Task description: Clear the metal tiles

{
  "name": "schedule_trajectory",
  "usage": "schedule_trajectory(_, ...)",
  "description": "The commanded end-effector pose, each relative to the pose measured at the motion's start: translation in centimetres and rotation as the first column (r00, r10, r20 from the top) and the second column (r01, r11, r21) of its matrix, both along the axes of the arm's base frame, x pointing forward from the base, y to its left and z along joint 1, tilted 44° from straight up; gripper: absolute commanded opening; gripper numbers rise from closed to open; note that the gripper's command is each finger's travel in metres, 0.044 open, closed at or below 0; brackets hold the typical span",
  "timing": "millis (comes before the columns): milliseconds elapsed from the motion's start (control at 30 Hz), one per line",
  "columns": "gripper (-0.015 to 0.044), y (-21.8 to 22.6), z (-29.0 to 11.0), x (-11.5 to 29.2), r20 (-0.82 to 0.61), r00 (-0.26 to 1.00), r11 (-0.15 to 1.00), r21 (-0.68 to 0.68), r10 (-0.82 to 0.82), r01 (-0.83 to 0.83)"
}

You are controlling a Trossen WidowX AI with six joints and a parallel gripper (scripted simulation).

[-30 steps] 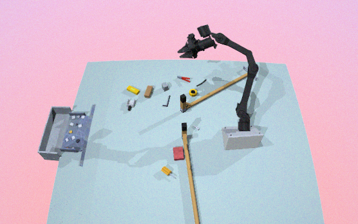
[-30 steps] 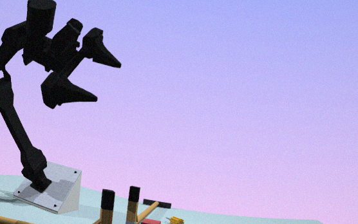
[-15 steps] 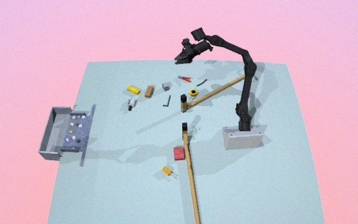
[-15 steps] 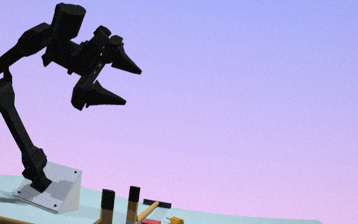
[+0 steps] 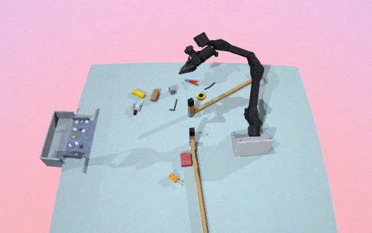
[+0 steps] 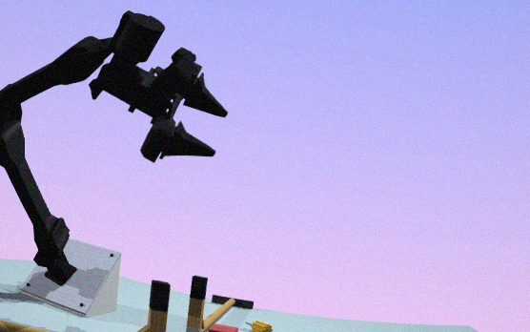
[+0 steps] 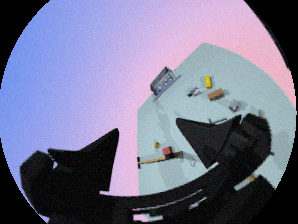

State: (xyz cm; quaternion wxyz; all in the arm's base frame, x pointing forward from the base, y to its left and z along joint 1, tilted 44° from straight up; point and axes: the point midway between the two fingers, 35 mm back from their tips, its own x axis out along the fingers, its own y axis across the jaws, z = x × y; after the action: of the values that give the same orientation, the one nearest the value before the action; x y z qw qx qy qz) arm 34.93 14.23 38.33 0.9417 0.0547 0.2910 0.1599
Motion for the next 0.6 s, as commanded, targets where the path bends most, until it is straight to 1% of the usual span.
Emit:
schedule_trajectory(0, 0.0440, 1.9, -1.5, -0.2, -0.031, 0.999, 0.998, -0.034, 0.043, -0.044)
schedule_trajectory(567, 0.0440, 9.1, -5.9, -2.4, -0.115, 0.974, 0.969, -0.129, 0.197, -0.212)
